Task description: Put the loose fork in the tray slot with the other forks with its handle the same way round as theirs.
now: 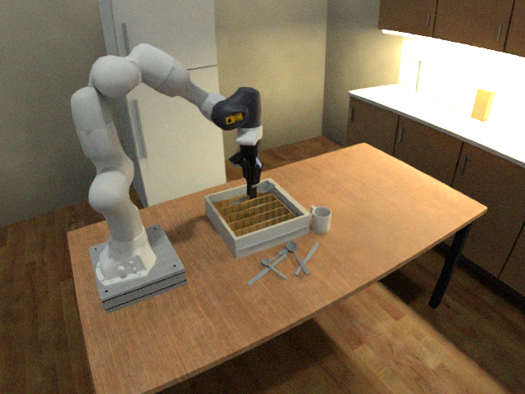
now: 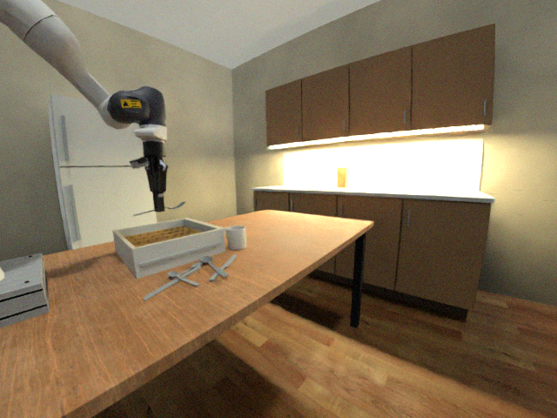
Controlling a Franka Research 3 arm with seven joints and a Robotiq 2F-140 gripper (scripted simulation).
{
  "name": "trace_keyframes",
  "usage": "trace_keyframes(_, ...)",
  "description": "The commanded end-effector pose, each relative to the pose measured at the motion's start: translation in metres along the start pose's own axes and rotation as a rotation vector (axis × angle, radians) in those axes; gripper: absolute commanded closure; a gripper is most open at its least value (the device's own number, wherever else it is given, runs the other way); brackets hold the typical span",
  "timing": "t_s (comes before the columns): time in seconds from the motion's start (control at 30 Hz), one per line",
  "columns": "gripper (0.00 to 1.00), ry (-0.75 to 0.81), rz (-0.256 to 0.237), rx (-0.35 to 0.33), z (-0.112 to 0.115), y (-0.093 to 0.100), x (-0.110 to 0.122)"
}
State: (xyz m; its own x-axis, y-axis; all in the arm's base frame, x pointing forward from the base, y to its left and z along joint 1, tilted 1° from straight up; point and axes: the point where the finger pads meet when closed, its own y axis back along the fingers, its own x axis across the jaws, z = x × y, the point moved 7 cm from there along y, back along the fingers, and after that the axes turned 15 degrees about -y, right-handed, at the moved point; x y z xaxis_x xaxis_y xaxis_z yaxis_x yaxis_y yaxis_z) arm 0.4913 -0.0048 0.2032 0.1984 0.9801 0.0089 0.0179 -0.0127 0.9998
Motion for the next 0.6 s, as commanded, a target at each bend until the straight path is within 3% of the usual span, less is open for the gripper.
trace_keyframes(0.0,0.87,-0.146,-0.01,-0.007,0.0019,0.0019,0.0015)
trace_keyframes(0.13,0.87,-0.146,-0.009,-0.012,0.0015,0.0019,0.0015)
trace_keyframes(0.33,0.87,-0.146,0.002,-0.072,-0.0034,0.0021,0.001)
trace_keyframes(0.57,0.87,-0.146,0.002,-0.072,-0.0035,0.0021,0.001)
